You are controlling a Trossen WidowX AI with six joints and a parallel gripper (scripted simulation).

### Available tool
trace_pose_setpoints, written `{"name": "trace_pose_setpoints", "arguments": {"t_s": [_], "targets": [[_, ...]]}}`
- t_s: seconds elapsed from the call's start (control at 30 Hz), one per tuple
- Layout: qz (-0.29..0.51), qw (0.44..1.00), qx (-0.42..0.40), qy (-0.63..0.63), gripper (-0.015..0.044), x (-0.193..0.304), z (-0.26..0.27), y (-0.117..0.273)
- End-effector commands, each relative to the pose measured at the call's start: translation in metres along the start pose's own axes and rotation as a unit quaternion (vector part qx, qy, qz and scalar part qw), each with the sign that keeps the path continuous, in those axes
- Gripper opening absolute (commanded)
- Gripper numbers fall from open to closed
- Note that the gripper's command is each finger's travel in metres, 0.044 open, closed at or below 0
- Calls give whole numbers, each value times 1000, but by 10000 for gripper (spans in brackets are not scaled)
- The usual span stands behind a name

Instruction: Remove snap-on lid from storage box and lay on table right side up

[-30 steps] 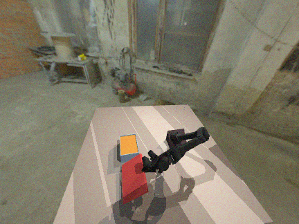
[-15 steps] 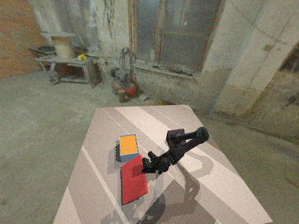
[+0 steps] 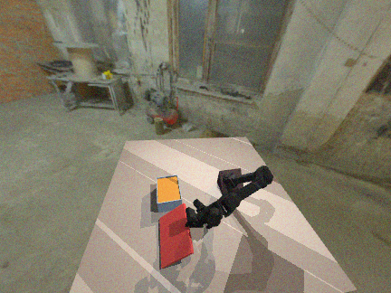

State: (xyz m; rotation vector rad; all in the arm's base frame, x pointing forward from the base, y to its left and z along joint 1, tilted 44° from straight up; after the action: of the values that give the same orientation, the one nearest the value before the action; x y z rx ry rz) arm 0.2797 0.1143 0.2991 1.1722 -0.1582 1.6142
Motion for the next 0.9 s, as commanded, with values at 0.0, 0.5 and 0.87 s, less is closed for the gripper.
{"name": "trace_pose_setpoints", "arguments": {"t_s": [0.0, 0.5, 0.87], "targets": [[-2, 1000, -5, -4, 0, -1, -1, -3], [-2, 1000, -5, -4, 0, -2, -10, -10], [-2, 1000, -5, -4, 0, -2, -17, -16]]}}
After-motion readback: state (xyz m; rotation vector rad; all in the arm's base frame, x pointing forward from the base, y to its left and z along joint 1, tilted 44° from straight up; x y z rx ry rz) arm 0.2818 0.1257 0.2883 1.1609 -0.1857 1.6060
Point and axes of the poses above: the point midway between the two fingers, 35 mm back from their tips, its own y axis back along the fingers, its own z axis across the jaws, x = y × z, the point moved 7 cm from there along y, back along the fingers, and after that the axes turned 5 degrees about -y, right-handed, at the moved point
